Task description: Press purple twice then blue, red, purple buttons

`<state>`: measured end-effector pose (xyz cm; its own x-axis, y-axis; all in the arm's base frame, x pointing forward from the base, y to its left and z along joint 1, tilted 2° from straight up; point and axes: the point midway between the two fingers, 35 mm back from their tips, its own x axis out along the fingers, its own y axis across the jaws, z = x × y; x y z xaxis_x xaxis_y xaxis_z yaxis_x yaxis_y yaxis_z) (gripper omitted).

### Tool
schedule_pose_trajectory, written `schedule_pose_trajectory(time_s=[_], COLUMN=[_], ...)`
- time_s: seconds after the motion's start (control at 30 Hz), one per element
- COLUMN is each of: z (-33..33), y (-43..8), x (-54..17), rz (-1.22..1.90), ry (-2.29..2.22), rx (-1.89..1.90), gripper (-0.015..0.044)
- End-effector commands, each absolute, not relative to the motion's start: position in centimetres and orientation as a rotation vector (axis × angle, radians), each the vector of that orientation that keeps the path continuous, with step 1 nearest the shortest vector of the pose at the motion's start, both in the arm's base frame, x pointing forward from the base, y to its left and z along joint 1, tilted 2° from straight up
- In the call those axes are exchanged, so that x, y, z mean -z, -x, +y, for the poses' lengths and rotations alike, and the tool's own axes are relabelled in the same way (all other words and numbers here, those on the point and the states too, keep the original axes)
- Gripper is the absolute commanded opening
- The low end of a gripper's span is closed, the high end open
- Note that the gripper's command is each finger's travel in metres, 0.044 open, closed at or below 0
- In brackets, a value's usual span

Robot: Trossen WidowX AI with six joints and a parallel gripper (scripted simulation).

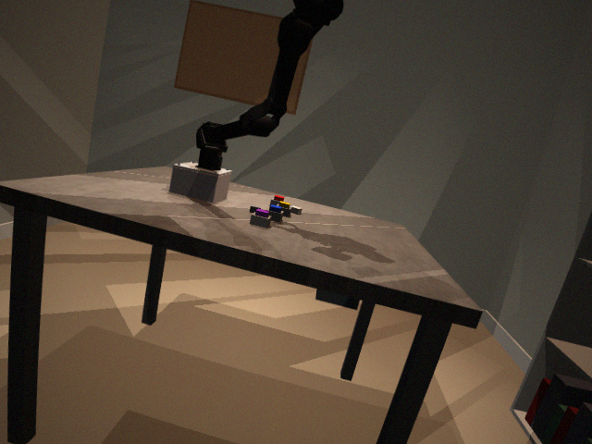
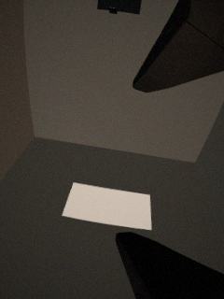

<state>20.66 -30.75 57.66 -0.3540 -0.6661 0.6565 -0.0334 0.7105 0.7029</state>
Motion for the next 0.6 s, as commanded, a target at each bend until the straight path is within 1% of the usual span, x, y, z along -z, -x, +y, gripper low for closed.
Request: schedule_pose_trajectory(time_s=[0.0, 0.17, 0.33, 0.47, 0.57], z=[-29.3, -25.3, -18.7, -11.9, -6.1], y=[-13.8, -5.3, 1.9, 6.1, 7.9], x=[-60.4, -63.4, -65.4, -66.2, -66.2], rz=[-2.004, -2.191, -2.309, -2.335, -2.306], ry=[-0.448, -0.262, -0.019, 0.209, 0.39], rx=[0.604, 0.412, 0.177, -0.034, -0.198], gripper=[0.04, 0.04, 0.04, 0.04, 0.04])
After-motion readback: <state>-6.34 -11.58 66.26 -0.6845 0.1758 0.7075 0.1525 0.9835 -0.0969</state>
